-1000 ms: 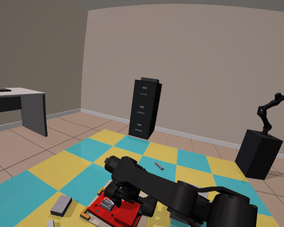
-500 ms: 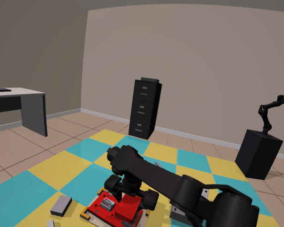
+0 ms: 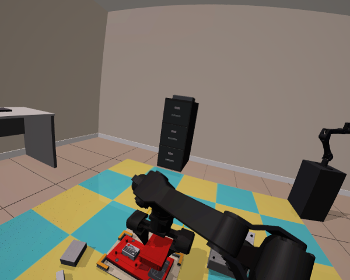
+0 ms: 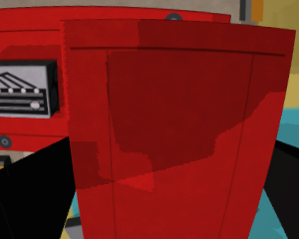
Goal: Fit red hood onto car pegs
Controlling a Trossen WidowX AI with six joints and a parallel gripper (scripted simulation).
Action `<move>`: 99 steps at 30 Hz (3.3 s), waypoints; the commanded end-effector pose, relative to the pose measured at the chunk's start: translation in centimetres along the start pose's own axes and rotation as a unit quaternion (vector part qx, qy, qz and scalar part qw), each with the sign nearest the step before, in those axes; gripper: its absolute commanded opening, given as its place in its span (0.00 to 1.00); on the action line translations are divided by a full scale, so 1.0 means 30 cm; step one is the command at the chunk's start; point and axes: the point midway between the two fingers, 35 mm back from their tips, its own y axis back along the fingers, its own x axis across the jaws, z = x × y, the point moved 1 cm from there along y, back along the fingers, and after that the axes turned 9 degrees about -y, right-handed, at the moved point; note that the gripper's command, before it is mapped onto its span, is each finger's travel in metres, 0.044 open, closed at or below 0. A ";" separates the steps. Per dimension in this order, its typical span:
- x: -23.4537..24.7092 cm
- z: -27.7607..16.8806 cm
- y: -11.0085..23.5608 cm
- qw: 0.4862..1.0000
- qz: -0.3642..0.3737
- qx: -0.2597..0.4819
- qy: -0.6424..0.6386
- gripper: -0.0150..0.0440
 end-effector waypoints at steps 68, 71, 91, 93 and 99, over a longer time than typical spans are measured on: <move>0.310 -0.038 0.017 0.716 0.007 -0.003 0.698 0.25; 0.309 -0.037 0.015 0.716 0.007 -0.003 0.698 0.25; 0.311 -0.040 -0.149 0.715 0.008 -0.002 0.699 0.25; 0.311 -0.040 -0.149 0.715 0.008 -0.002 0.699 0.25; 0.311 -0.040 -0.149 0.715 0.008 -0.002 0.699 0.25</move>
